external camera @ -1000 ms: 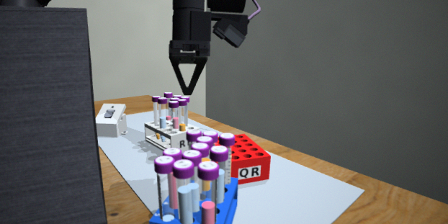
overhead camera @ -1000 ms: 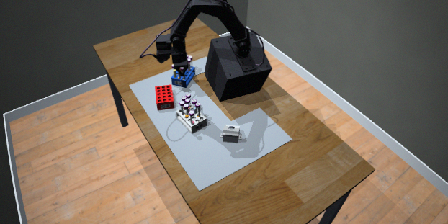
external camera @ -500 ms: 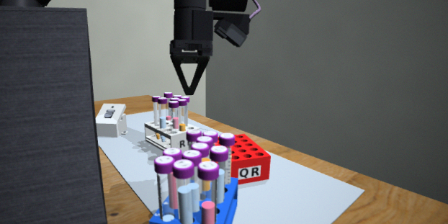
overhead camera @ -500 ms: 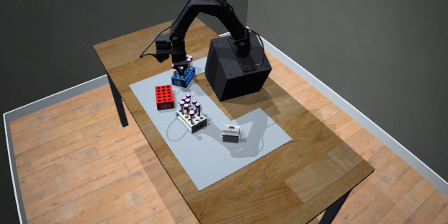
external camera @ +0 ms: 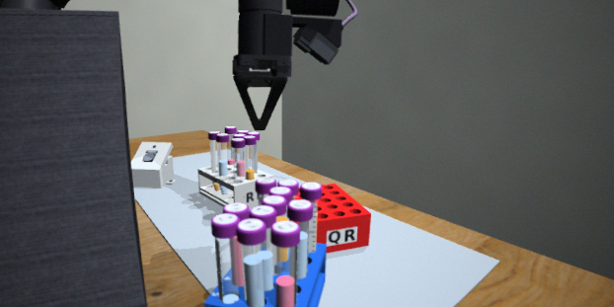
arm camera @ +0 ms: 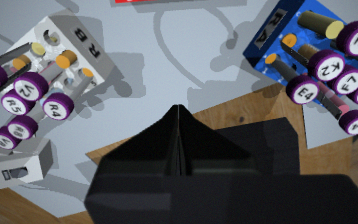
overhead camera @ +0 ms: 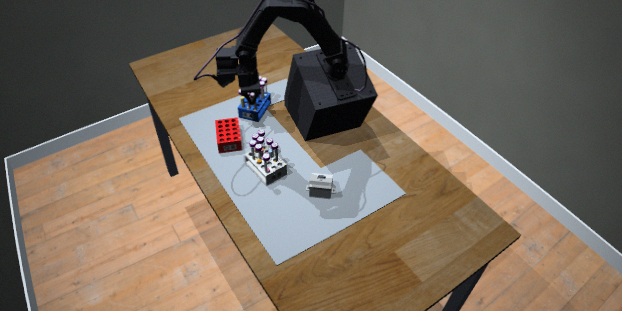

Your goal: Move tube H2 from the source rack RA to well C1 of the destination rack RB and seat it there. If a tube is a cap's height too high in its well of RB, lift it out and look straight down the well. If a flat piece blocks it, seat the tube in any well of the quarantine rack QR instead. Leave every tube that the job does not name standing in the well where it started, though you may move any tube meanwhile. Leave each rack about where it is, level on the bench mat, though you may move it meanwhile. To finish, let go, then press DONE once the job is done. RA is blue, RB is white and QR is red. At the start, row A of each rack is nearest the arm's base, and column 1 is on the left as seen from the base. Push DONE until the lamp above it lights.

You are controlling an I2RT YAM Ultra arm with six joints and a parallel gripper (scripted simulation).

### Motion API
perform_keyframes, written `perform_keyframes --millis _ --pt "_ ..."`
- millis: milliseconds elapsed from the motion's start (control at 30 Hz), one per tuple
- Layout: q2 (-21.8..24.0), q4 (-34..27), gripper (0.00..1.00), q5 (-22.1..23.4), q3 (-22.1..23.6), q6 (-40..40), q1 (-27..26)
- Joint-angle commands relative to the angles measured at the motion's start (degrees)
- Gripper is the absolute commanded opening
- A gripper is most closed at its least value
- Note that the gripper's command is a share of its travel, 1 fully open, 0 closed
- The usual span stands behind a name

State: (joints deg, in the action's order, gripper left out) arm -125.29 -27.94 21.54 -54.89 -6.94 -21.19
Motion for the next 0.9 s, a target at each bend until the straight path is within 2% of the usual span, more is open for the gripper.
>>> perform_keyframes --millis 0,733,867 --pt "1.55 -0.20 0.00 -0.31 -1.73 -0.35 -0.62" --pt "1.55 -0.20 0.00 -0.31 -1.73 -0.35 -0.62" --pt "1.63 -0.07 0.00 -0.53 -1.61 -7.69 -0.46"
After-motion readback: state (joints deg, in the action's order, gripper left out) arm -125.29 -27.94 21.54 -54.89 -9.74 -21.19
